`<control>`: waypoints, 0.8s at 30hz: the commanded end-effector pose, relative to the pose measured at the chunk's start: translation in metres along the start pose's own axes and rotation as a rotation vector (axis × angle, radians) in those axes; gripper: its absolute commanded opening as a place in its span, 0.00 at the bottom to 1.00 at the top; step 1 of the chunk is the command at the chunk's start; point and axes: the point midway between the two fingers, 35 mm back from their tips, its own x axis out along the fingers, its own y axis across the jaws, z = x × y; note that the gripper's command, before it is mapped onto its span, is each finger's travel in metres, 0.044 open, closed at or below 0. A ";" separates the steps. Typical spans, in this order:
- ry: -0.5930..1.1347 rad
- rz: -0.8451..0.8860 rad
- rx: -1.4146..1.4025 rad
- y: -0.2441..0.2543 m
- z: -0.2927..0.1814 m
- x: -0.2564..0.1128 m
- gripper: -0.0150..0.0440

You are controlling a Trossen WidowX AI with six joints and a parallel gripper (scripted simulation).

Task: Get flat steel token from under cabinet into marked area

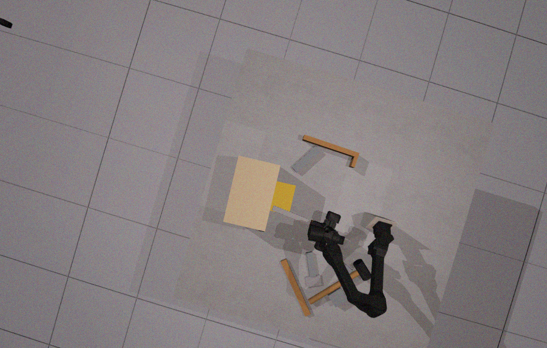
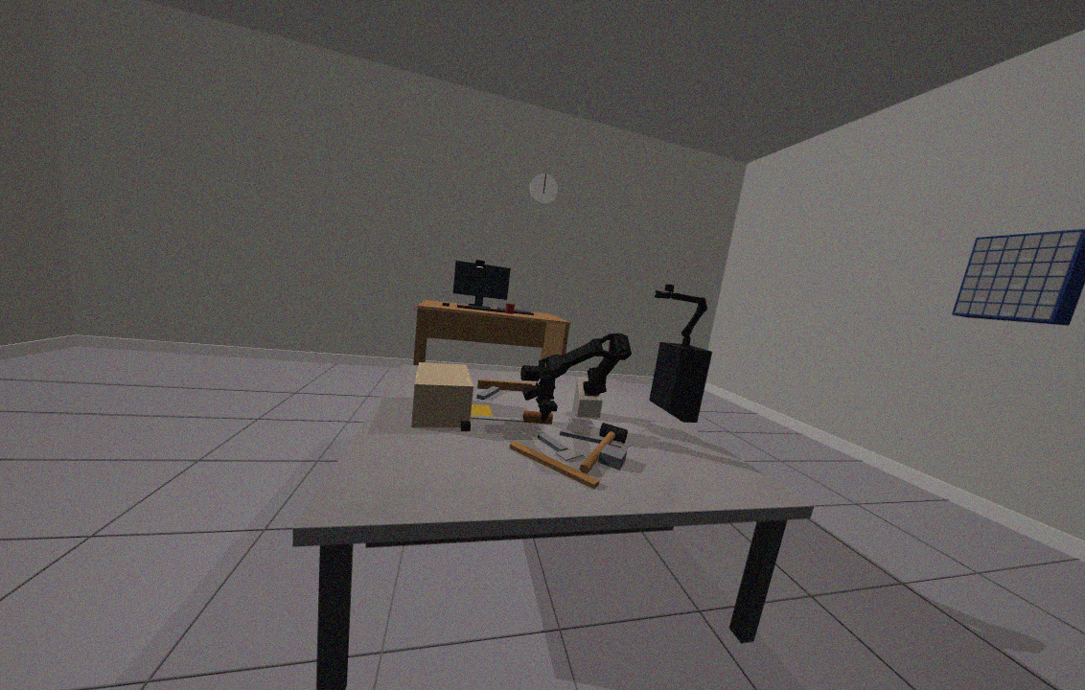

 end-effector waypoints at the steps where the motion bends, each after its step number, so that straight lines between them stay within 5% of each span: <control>1: -0.002 0.000 -0.010 0.001 0.008 0.000 0.25; 24: -0.003 0.000 -0.013 0.002 0.035 0.000 0.25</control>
